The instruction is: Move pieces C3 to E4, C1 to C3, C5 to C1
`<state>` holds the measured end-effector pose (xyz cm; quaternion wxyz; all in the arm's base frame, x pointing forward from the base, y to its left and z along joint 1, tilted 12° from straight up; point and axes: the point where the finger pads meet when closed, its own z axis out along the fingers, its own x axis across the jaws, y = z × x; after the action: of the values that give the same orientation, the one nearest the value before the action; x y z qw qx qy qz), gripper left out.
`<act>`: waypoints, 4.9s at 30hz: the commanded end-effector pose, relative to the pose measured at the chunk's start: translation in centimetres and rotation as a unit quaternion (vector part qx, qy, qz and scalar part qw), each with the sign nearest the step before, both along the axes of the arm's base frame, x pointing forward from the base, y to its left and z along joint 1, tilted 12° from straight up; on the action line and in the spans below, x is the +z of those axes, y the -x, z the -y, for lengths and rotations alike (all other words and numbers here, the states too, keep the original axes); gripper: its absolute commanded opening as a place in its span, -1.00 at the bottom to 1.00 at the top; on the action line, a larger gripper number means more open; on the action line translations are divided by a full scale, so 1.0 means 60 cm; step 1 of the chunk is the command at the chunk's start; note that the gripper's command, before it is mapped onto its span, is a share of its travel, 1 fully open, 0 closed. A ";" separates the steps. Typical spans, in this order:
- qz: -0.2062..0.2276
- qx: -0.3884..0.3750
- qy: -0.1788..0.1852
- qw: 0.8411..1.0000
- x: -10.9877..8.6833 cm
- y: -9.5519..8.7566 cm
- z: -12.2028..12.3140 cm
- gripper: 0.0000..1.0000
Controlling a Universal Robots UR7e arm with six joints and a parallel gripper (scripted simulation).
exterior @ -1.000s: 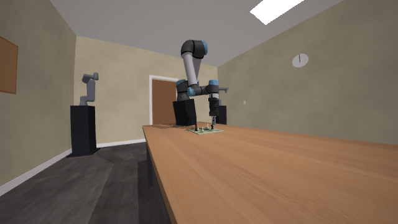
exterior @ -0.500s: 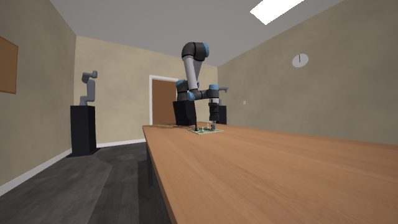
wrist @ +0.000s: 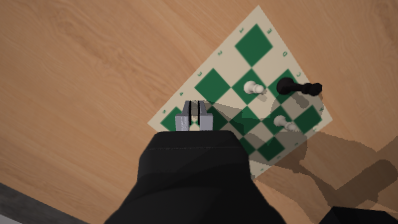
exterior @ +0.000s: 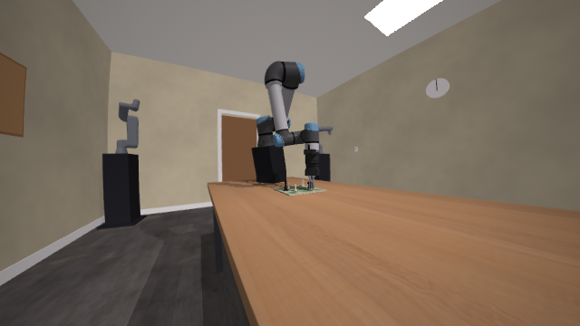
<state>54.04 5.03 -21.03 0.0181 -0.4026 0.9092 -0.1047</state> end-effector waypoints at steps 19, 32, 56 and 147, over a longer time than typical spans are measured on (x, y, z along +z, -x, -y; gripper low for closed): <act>0.001 0.000 0.000 1.000 0.001 -0.001 0.000 -1.00; 0.001 0.000 0.000 1.000 0.001 -0.001 -0.001 -1.00; 0.001 0.000 0.000 1.000 0.001 -0.001 -0.001 -1.00; 0.001 0.000 0.000 1.000 0.007 -0.001 -0.002 0.36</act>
<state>54.07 5.02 -21.22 0.0179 -0.4023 0.9093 -0.1045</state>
